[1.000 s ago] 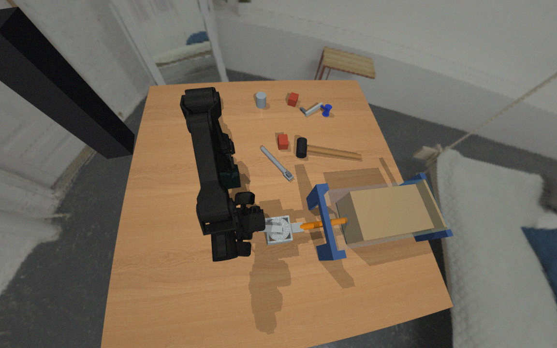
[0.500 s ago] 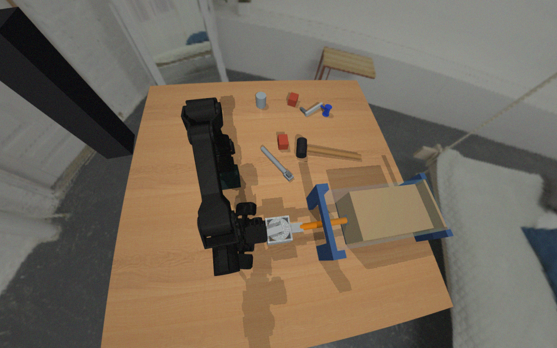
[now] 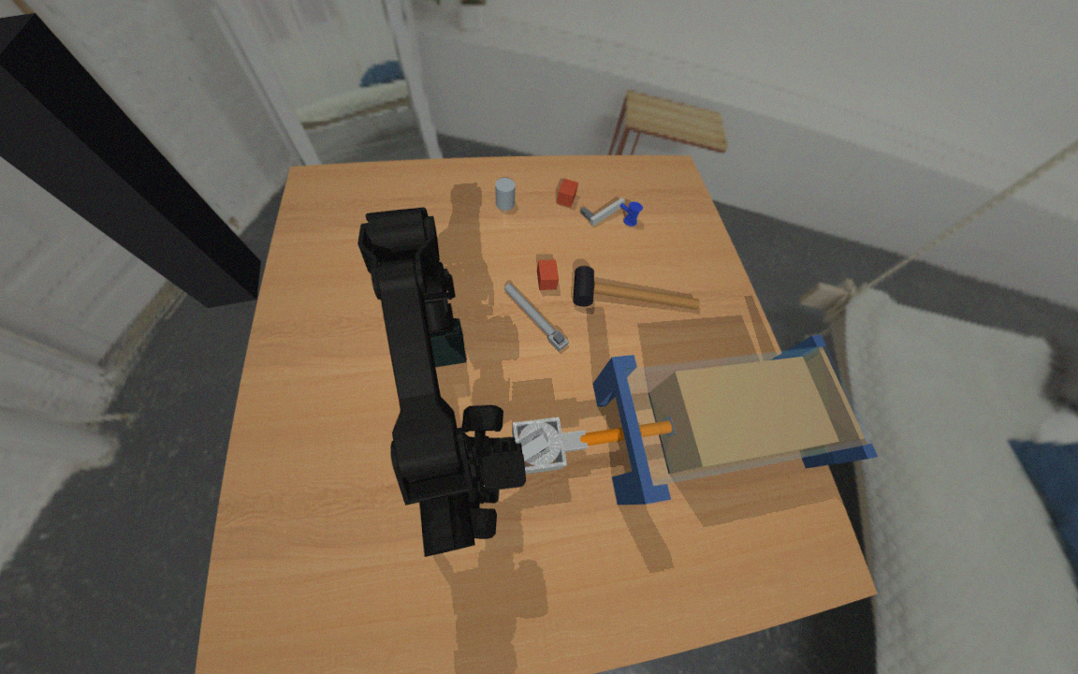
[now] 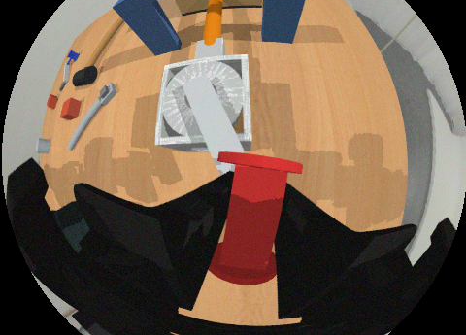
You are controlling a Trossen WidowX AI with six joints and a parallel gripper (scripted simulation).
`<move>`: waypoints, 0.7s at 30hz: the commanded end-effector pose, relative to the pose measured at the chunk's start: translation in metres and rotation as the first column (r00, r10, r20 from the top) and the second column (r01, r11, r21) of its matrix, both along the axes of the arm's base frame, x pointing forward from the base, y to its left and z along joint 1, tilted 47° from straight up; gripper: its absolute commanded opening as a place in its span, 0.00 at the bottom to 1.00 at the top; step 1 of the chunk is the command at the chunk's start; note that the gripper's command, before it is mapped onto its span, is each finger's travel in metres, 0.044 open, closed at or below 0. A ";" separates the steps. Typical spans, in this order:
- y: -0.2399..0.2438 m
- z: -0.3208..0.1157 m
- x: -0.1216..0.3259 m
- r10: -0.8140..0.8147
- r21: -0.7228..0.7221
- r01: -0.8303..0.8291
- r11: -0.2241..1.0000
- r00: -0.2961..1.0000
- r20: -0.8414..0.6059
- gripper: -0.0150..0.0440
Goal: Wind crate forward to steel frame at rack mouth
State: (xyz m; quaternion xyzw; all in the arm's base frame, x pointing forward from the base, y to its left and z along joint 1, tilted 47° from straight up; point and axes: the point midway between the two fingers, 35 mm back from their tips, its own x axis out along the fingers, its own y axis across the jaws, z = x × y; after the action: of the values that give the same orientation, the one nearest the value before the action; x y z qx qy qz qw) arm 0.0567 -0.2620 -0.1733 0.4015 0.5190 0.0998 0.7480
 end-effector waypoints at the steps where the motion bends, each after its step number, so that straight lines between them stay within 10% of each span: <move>1: -0.012 -0.011 0.008 0.004 -0.037 -0.004 0.999 1.000 0.007 0.25; 21: -0.028 -0.025 0.026 0.004 -0.039 -0.004 0.999 1.000 0.009 0.25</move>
State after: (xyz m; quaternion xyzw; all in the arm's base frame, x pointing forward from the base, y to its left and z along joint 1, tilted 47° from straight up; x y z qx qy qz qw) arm 0.0762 -0.2855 -0.1939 0.3903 0.5198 0.0941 0.7541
